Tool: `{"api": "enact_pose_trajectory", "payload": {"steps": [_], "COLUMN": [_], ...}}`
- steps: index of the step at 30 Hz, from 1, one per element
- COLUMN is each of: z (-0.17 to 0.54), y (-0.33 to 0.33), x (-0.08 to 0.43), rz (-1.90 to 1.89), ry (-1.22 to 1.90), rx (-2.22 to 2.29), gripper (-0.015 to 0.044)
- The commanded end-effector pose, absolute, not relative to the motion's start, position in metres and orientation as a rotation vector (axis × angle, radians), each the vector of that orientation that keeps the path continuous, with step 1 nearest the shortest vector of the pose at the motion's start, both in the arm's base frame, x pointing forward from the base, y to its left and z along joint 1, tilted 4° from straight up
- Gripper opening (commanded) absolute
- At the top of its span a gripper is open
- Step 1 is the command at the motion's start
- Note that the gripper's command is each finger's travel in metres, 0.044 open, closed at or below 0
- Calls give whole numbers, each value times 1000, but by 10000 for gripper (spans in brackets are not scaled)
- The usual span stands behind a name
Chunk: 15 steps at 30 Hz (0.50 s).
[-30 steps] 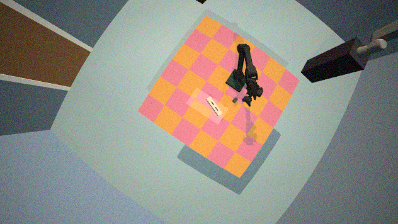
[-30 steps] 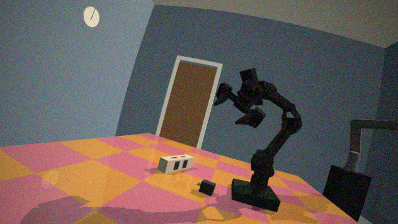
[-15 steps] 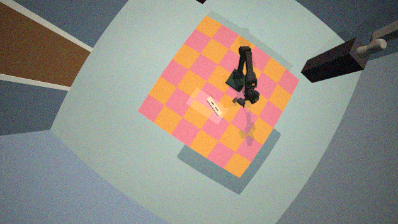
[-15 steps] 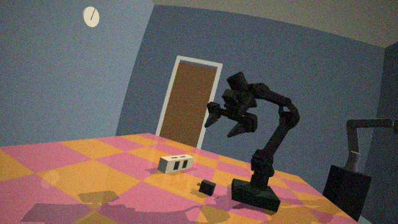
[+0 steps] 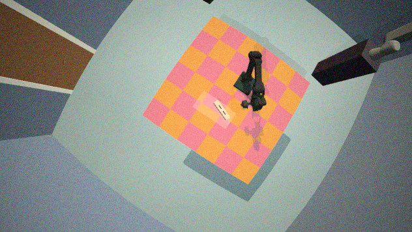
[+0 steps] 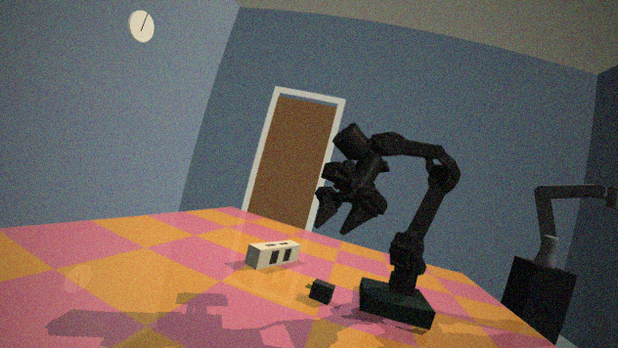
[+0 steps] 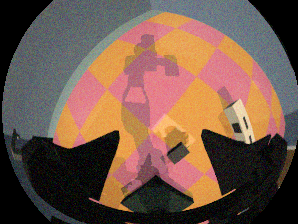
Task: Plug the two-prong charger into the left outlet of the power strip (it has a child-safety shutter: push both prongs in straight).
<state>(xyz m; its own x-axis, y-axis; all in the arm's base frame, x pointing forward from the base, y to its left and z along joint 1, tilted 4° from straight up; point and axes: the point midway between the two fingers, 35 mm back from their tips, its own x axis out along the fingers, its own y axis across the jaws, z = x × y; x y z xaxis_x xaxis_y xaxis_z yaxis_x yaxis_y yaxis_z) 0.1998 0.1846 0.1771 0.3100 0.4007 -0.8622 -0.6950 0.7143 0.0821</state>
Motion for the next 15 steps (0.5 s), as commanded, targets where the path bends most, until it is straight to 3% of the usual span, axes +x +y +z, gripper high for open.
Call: {"api": "enact_pose_trajectory", "payload": {"steps": [1,15], "z": [156,113], "y": [179,157], "x": [200,201], "rz": [635,274], "ry": [1147,1410], "rx": [-267,-71], "gripper": [440,440]}}
